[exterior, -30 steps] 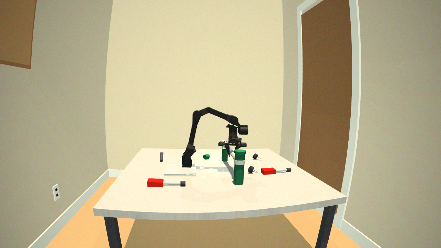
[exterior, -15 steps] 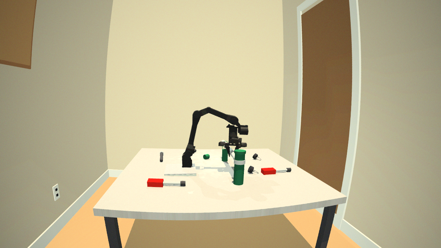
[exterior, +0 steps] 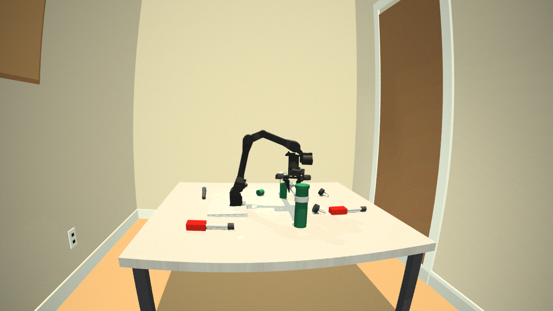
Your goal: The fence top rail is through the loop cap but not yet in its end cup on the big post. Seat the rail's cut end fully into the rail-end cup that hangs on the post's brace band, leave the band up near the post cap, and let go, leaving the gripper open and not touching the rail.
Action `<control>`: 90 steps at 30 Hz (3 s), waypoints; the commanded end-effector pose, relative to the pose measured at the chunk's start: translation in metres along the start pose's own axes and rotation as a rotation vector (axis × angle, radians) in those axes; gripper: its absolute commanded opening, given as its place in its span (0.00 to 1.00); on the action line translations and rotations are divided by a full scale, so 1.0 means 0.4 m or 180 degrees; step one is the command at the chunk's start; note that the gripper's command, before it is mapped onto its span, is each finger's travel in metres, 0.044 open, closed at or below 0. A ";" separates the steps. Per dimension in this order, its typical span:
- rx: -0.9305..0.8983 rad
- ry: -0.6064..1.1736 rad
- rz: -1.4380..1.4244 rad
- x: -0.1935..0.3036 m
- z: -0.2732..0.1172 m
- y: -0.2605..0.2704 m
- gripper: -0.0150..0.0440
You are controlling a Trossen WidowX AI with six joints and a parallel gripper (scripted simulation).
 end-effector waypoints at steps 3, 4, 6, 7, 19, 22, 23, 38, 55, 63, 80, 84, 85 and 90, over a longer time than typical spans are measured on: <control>-0.0027 -0.0062 0.0027 -0.024 -0.004 0.006 0.25; -0.0027 -0.0062 0.0027 -0.025 -0.005 0.006 0.25; -0.0027 -0.0062 0.0027 -0.027 -0.004 0.007 0.25; -0.0027 -0.0063 0.0027 -0.027 -0.004 0.007 0.25; -0.0027 -0.0064 0.0027 -0.037 -0.003 0.009 0.25; -0.0027 -0.0064 0.0027 -0.040 -0.003 0.009 0.25; -0.0027 -0.0064 0.0027 -0.040 -0.003 0.009 0.25; 0.0014 -0.0029 -0.0001 -0.039 0.005 0.005 0.25; 0.0014 -0.0029 -0.0001 -0.039 0.005 0.005 0.65; 0.0014 -0.0022 -0.0002 -0.004 -0.054 0.002 1.00; -0.0017 -0.0046 -0.0176 0.029 -0.205 -0.011 1.00; -0.0017 -0.0046 -0.0176 0.029 -0.205 -0.011 1.00; -0.0017 -0.0046 -0.0176 0.029 -0.205 -0.011 1.00; -0.0017 -0.0046 -0.0176 0.029 -0.205 -0.011 1.00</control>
Point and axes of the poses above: the point midway between the two fingers, 35 mm back from their tips, its own z axis out along the fingers, its own y axis across the jaws, x = y × z, the point moved 1 cm from there along -z, back along the fingers, and after that the axes turned 6 degrees about z, right-handed, at the moved point
